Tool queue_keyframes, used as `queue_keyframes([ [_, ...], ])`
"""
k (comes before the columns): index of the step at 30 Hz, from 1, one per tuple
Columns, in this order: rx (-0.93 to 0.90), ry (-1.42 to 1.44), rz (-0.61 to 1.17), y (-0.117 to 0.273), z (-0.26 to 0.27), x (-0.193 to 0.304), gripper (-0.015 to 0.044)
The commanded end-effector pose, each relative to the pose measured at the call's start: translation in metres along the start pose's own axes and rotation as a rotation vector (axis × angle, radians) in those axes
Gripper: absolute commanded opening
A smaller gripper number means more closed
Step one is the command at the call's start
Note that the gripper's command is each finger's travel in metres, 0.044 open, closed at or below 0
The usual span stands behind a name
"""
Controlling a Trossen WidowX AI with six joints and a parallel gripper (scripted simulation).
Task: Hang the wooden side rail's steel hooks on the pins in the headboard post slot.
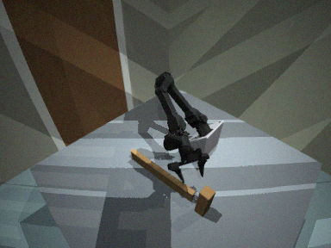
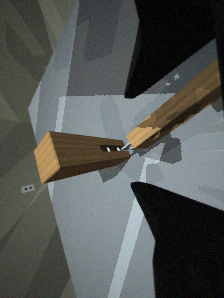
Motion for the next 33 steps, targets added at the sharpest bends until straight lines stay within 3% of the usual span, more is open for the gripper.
queue_keyframes([
  [1, -0.002, 0.009, -0.003, 0.001, 0.000, 0.000, 0.0440],
  [15, -0.008, -0.033, 0.009, 0.000, 0.000, 0.000, 0.0440],
  [24, -0.025, -0.578, 0.193, -0.007, -0.008, -0.002, 0.0440],
  [33, 0.081, -1.103, 0.384, -0.008, -0.017, -0.004, 0.0440],
])
Point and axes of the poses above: the point midway between the two fingers, 35 mm back from their tips, its own y axis back along the fingers, its own z axis across the jaws, x = y × z, the point moved 4 cm from there along y, back along the fingers, and after that the axes turned 5 degrees about y, right-handed, at the moved point
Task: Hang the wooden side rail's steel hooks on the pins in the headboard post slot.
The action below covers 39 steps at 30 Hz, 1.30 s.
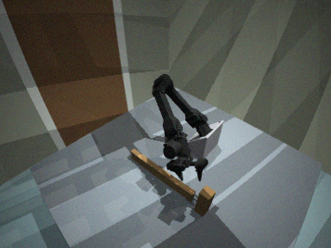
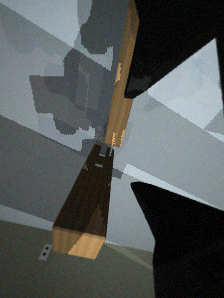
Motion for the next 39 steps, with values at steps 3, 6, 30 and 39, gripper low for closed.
queue_keyframes([
  [3, 0.117, -0.420, 0.104, -0.001, -0.003, -0.006, 0.0440],
  [6, 0.178, -0.592, 0.125, 0.001, -0.004, -0.009, 0.0440],
  [30, 0.686, -1.715, -0.141, 0.026, -0.013, -0.038, 0.0440],
  [39, 0.686, -1.715, -0.141, 0.026, -0.013, -0.038, 0.0440],
])
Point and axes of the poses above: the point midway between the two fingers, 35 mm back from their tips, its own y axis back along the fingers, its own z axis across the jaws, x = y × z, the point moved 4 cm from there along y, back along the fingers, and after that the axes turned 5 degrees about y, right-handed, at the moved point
